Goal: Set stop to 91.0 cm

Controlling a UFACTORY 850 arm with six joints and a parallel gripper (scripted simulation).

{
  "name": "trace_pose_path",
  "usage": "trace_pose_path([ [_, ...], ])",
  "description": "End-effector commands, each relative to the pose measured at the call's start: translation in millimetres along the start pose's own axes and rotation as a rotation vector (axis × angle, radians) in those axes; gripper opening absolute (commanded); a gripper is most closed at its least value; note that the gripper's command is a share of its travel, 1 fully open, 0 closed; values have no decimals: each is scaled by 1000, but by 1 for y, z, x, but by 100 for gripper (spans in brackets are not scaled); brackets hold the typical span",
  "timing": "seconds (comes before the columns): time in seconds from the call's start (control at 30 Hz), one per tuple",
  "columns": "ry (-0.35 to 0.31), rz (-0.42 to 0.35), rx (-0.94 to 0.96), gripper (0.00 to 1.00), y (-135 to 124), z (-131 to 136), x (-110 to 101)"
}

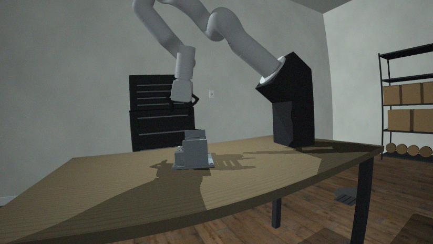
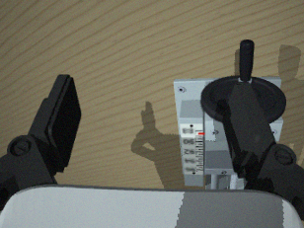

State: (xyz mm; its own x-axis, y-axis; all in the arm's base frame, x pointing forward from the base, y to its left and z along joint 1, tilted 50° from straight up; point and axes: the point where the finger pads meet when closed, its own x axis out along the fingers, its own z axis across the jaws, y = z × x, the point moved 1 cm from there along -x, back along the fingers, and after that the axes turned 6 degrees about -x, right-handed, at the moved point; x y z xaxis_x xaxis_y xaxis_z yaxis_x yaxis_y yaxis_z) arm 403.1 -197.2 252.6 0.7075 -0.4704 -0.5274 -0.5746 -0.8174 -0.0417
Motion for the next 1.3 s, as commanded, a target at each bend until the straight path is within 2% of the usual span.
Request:
trace_pose_path([
  [0.0, -73, -100, -101, 100, -13, 33, -14],
  [0.17, -131, -168, -183, 100, -22, 62, -28],
  [0.4, -148, -188, -206, 100, -24, 71, -32],
  [0.87, -148, -188, -207, 100, -24, 71, -32],
  [0.9, -148, -188, -207, 57, -24, 70, -32],
  [0.97, -148, -188, -207, 57, -29, 61, -31],
  [1.1, -148, -188, -207, 57, -53, 17, -28],
  [1.27, -148, -188, -207, 57, -60, 5, -27],
])
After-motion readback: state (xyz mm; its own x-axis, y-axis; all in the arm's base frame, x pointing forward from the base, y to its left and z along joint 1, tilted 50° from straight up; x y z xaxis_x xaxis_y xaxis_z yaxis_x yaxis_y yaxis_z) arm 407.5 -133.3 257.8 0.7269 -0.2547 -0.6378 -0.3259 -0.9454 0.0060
